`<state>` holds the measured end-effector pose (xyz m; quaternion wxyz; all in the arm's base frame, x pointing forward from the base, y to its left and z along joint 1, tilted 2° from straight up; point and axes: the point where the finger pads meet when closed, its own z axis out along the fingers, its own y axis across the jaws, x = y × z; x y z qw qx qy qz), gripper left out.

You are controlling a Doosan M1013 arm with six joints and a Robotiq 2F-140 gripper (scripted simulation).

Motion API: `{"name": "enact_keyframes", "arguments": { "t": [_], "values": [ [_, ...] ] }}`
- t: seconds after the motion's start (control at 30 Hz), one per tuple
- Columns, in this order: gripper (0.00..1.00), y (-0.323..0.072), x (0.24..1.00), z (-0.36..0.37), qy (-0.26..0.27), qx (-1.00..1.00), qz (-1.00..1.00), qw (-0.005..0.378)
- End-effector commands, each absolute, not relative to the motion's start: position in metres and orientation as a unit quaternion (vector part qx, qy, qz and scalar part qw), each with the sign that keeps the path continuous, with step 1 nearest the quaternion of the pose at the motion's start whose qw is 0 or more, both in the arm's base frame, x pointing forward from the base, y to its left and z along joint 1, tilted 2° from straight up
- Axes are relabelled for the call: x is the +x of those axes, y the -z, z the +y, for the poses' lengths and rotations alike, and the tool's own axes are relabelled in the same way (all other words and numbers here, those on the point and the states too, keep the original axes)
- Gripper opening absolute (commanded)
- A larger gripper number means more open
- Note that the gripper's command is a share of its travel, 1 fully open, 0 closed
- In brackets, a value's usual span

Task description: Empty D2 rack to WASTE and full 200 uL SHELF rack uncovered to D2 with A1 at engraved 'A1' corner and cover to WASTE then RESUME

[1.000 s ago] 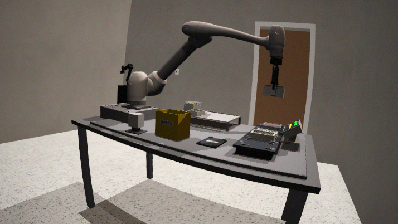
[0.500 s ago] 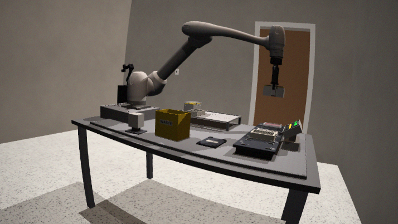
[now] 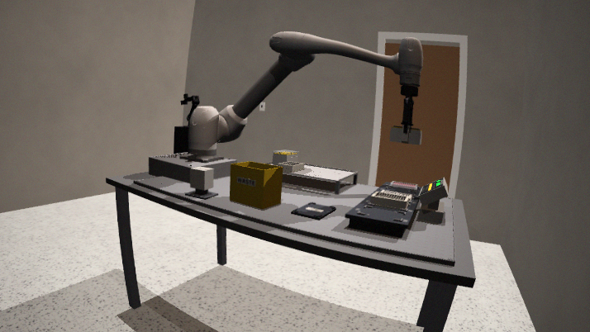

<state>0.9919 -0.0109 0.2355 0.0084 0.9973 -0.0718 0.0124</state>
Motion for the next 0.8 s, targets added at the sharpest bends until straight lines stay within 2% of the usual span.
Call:
{"name": "enact_keyframes", "arguments": {
  "t": [0.0,0.77],
  "values": [
    [0.00,-0.232,0.992,-0.011,-0.012,0.997,-0.072,0.008],
    [0.00,-0.197,0.993,-0.012,-0.012,0.997,-0.072,0.008]
  ]
}}
